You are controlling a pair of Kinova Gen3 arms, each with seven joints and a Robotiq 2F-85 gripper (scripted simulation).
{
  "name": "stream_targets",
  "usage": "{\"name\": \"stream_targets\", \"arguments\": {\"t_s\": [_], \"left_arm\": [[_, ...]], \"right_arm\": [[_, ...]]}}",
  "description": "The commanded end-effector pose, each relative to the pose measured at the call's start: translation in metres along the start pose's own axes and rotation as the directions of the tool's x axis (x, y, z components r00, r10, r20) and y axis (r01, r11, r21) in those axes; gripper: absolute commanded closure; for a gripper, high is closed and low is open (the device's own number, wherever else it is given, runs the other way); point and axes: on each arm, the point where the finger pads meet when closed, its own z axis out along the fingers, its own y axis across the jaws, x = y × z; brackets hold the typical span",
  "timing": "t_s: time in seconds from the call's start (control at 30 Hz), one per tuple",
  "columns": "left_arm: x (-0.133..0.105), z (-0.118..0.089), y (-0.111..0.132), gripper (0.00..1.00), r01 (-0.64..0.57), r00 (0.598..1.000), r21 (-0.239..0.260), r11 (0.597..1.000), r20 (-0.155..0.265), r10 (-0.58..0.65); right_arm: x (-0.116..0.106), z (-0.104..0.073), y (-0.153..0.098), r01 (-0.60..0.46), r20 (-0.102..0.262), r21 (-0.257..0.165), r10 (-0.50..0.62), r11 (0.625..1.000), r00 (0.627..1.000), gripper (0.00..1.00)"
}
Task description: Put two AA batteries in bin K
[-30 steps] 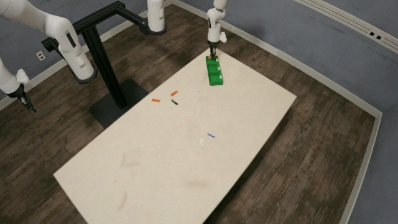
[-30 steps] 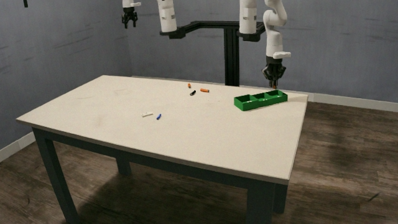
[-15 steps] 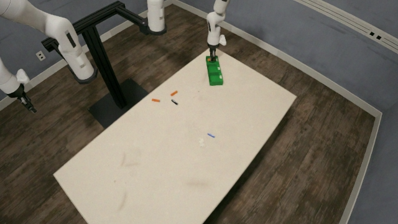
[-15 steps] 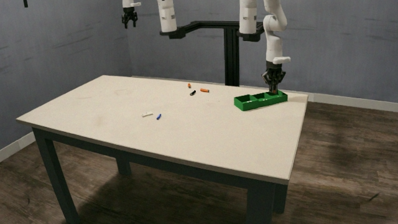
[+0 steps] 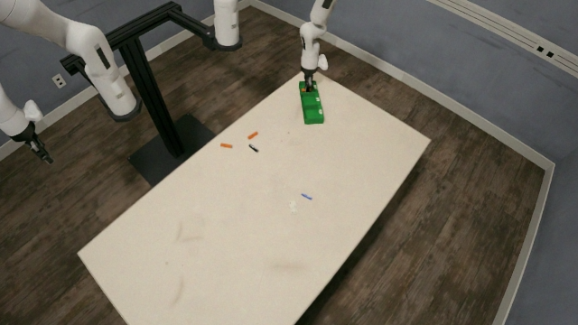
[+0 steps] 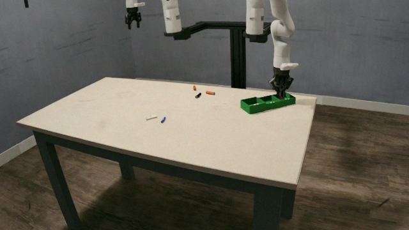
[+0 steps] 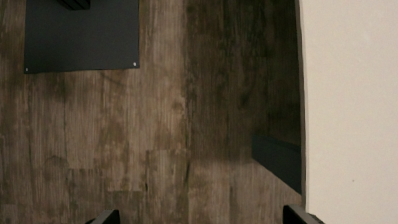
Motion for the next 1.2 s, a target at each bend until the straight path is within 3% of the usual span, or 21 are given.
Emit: {"name": "stream_targets", "arguments": {"t_s": [0.0, 0.13, 0.17, 0.73, 1.17], "left_arm": [[0.001, 0.0, 0.0, 0.823, 0.0, 1.0, 0.0, 1.0, -0.001, 0.0], [0.001, 0.0, 0.0, 0.823, 0.0, 1.0, 0.0, 1.0, -0.001, 0.0], [0.001, 0.0, 0.0, 0.722, 0.0, 1.0, 0.0, 1.0, -0.001, 0.0], [0.001, 0.0, 0.0, 0.722, 0.0, 1.0, 0.0, 1.0, -0.001, 0.0], [0.001, -0.015, 0.0, 0.722, 0.0, 1.0, 0.0, 1.0, -0.001, 0.0]], "right_arm": [[0.0, 0.0, 0.0, 0.0, 0.001, 0.0, 0.0, 1.0, 1.0, 0.002], [0.0, 0.0, 0.0, 0.0, 0.001, 0.0, 0.0, 1.0, 1.0, 0.002], [0.0, 0.0, 0.0, 0.0, 0.001, 0.0, 0.0, 1.0, 1.0, 0.002], [0.0, 0.0, 0.0, 0.0, 0.001, 0.0, 0.0, 1.0, 1.0, 0.002], [0.0, 0.0, 0.0, 0.0, 0.001, 0.0, 0.0, 1.0, 1.0, 0.002]]}}
